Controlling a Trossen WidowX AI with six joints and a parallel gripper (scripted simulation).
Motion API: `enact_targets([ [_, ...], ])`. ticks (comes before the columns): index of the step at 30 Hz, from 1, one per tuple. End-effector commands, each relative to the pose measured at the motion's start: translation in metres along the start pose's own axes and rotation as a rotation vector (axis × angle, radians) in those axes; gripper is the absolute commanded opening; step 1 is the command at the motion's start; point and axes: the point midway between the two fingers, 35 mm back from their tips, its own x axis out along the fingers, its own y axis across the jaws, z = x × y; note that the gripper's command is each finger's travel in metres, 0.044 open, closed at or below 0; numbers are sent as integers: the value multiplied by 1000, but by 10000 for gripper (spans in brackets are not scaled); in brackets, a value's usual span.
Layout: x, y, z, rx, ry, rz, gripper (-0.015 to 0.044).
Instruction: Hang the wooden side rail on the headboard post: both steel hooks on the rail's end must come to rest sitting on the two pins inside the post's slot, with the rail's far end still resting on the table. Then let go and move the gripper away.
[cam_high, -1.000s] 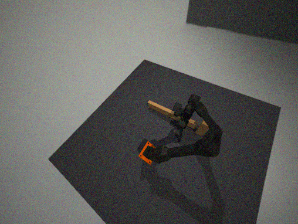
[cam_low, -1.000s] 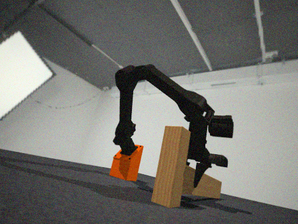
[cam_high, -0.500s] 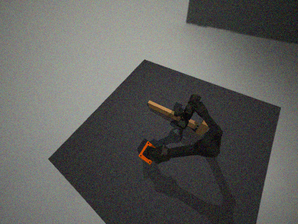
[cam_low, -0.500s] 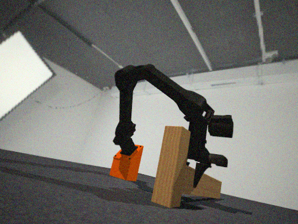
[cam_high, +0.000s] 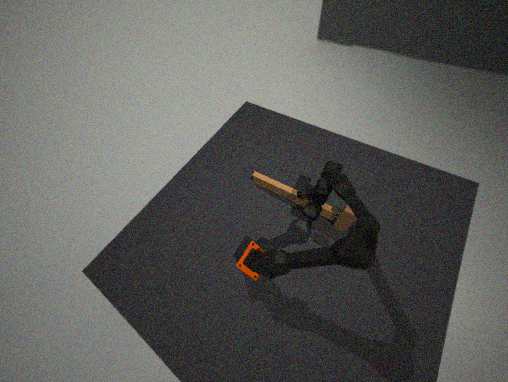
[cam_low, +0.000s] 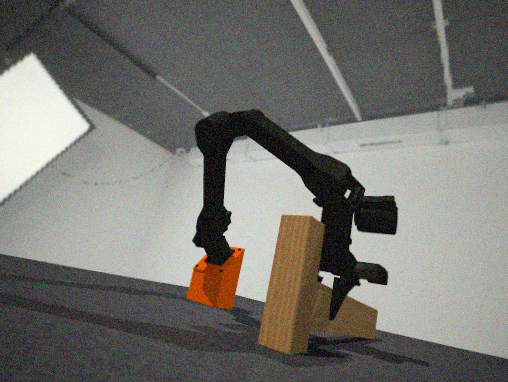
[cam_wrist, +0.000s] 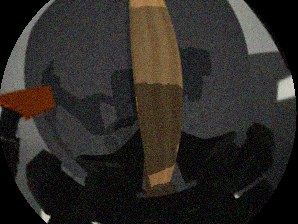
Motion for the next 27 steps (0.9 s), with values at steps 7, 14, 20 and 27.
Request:
enact_targets([
  [7,-2,-1,-2,-4,3,-8,0],
  [14,-3,-2,-2,-4,4,-8,0],
  [20,-3,-1,-3,-4,4,-8,0],
  [27,-3,-1,-4,-4,4,-8,0],
])
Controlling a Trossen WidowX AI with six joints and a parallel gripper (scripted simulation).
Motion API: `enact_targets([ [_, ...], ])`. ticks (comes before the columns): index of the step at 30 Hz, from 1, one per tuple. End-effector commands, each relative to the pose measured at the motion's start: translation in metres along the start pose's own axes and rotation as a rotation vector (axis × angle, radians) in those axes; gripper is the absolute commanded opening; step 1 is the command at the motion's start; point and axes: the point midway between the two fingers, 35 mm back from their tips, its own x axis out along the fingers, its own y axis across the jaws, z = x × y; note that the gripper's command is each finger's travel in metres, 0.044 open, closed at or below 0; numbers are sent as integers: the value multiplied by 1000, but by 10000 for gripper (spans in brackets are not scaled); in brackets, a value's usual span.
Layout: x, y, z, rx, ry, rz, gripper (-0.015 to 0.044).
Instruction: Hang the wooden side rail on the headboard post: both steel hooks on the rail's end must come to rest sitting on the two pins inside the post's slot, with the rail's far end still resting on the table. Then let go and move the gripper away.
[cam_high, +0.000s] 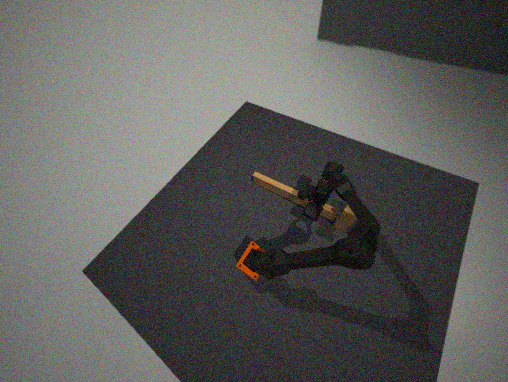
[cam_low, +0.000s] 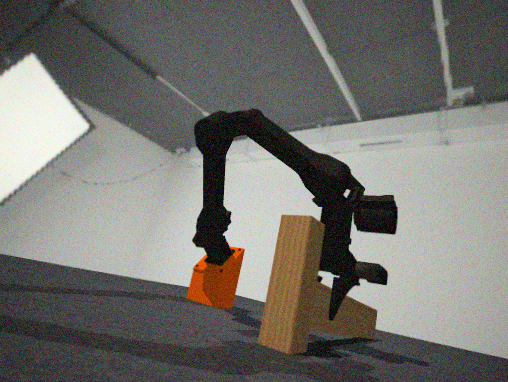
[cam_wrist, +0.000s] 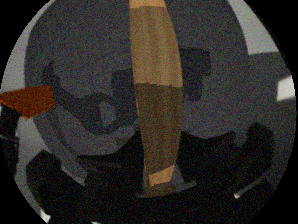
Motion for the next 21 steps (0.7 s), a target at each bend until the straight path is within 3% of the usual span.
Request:
enact_targets([
  [1,-3,-1,-1,-3,4,-8,0],
  [21,-3,-2,-3,-3,4,-8,0],
])
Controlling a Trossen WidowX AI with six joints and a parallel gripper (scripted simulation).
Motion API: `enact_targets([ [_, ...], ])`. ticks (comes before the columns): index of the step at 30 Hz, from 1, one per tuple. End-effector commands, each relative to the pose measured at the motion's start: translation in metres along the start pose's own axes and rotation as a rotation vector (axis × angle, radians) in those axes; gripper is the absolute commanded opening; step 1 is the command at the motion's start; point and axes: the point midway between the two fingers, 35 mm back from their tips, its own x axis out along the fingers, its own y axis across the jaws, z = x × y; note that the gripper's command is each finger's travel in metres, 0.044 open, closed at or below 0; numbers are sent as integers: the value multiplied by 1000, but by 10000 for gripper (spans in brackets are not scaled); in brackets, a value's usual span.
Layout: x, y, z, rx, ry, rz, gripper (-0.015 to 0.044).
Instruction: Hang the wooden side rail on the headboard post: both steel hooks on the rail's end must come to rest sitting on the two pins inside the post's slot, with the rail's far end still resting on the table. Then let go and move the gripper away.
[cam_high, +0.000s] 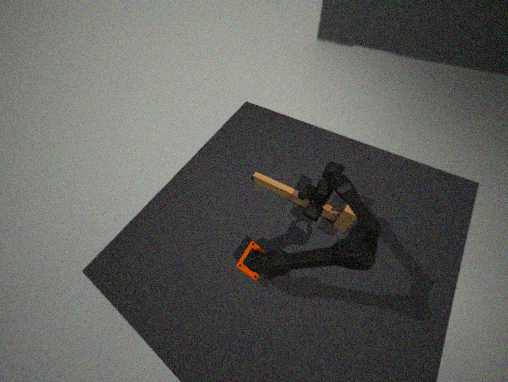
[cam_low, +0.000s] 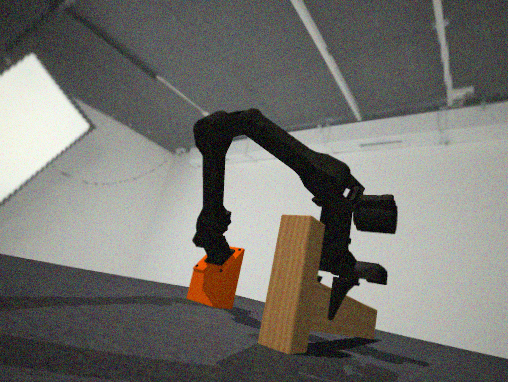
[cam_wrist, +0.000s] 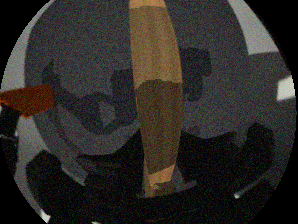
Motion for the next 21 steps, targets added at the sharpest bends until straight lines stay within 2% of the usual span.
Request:
enact_targets([
  [1,-3,-1,-1,-3,4,-8,0],
  [21,-3,-1,-4,-3,4,-8,0],
])
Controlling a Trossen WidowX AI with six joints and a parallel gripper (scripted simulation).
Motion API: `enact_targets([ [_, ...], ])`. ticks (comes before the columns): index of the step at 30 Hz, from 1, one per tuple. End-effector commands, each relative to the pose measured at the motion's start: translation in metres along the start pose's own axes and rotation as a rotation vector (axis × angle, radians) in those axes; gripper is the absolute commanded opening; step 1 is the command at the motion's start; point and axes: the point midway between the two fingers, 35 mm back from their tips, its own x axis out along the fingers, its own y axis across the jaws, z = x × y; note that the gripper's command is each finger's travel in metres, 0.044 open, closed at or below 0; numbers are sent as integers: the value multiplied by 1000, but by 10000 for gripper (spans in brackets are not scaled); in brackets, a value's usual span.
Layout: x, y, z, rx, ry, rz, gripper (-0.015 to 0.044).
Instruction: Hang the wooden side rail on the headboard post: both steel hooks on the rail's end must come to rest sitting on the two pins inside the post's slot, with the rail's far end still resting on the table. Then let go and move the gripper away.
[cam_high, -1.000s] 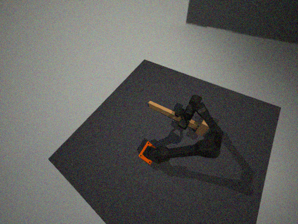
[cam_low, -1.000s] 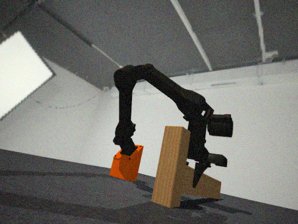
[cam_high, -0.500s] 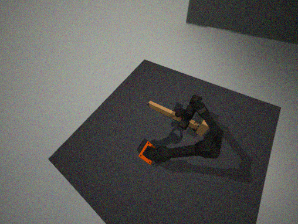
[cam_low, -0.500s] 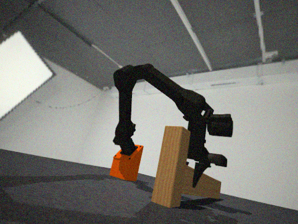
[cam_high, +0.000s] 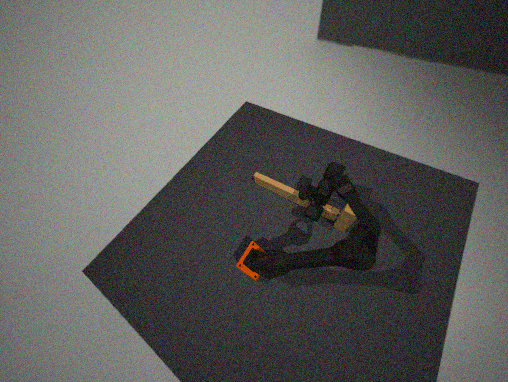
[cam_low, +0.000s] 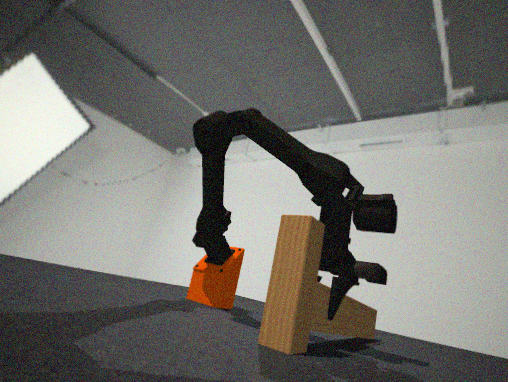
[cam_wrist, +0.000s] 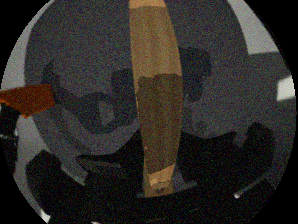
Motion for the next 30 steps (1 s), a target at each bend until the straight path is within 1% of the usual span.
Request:
enact_targets([
  [1,-3,-1,-1,-3,4,-7,0],
  [30,-3,-1,-4,-3,4,-7,0],
])
